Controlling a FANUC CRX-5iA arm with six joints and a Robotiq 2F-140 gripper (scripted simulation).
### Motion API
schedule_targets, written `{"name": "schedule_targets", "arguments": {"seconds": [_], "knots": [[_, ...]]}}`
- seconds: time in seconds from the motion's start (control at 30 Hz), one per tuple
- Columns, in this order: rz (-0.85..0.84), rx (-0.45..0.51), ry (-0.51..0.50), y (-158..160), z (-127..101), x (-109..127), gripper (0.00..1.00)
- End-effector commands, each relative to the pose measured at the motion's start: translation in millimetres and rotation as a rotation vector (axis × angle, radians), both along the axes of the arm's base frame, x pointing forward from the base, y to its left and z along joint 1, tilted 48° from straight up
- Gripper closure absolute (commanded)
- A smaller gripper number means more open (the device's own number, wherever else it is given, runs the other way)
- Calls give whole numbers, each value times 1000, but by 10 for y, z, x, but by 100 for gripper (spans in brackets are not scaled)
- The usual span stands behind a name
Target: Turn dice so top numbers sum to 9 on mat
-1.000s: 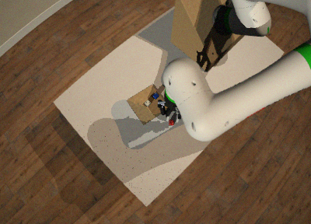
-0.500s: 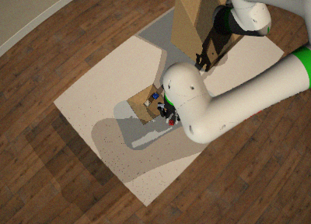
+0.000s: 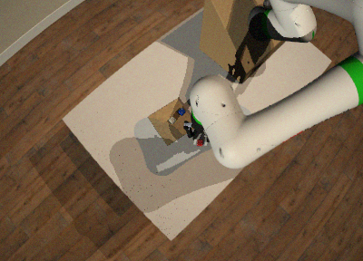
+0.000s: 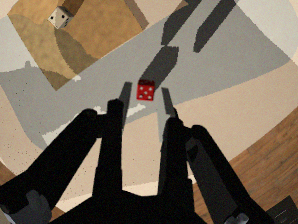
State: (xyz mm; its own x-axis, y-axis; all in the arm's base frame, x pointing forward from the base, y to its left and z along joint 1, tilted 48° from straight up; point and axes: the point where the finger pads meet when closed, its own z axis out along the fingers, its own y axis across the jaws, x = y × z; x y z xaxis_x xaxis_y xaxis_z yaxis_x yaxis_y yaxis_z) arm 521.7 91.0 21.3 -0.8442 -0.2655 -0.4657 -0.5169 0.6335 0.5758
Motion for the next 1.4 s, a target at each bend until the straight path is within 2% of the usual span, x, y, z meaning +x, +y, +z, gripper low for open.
{"name": "schedule_targets", "arguments": {"seconds": [0.0, 1.37], "knots": [[0, 0, 0, -1, 0, 2, 79], [0, 0, 0, 6, -7, 3, 79]]}}
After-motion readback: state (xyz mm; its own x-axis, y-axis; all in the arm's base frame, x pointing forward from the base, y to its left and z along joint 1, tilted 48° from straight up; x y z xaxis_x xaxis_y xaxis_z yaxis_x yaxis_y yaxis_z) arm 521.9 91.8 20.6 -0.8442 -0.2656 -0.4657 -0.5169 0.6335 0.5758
